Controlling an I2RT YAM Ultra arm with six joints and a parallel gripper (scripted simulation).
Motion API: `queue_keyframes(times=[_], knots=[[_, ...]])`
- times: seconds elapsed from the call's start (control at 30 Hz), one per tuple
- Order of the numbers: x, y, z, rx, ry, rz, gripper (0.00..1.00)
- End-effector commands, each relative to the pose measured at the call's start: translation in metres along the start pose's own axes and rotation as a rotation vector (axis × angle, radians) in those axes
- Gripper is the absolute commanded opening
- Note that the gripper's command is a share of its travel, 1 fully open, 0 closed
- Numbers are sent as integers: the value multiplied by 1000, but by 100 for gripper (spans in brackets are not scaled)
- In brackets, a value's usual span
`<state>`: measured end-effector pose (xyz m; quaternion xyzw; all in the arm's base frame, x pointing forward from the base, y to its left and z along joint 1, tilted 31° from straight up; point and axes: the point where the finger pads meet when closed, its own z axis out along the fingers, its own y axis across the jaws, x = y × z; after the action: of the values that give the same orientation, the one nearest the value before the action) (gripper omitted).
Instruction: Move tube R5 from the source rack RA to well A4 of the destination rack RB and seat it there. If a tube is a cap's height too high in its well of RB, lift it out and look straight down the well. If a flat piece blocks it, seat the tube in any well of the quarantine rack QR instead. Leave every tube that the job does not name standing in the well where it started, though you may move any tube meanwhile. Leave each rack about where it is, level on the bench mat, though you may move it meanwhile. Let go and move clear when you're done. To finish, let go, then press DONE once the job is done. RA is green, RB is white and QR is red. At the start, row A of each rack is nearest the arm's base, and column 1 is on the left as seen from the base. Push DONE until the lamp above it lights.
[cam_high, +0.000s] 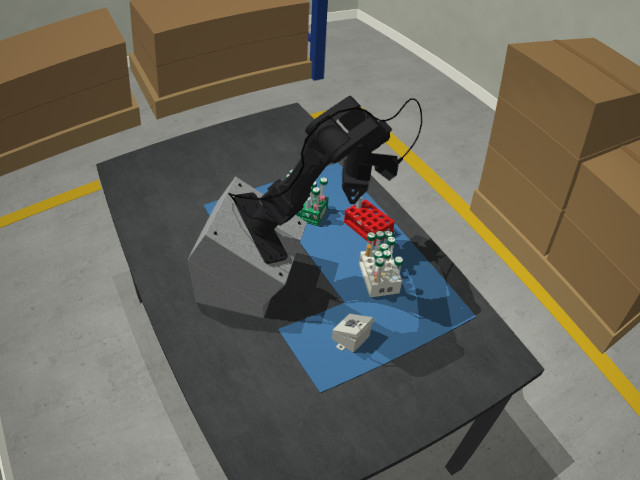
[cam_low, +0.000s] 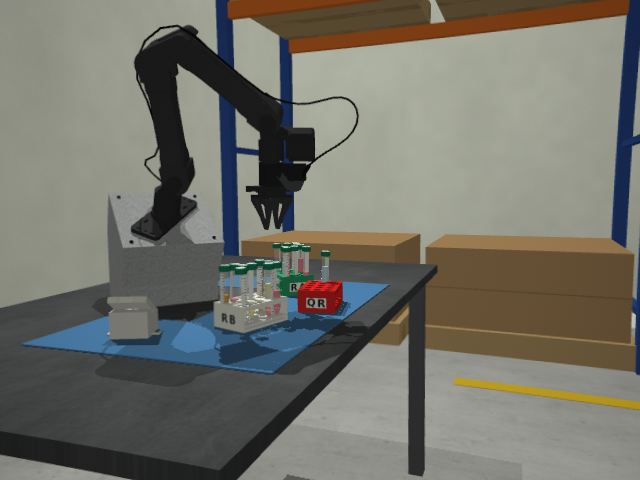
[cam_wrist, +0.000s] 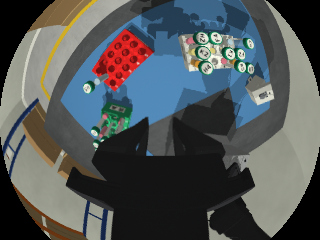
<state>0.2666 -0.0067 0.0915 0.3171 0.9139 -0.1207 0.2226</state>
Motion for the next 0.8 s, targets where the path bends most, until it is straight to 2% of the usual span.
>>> queue_keyframes(times=[0.0, 0.13, 0.37, 0.43, 0.77], knots=[[-3, 23, -5, 3, -39, 50, 30], [6, 40, -5, 5, -38, 49, 30], [-8, 79, -6, 8, -36, 46, 30], [-8, 79, -6, 8, -36, 46, 30], [-21, 131, -7, 6, -36, 46, 30]])
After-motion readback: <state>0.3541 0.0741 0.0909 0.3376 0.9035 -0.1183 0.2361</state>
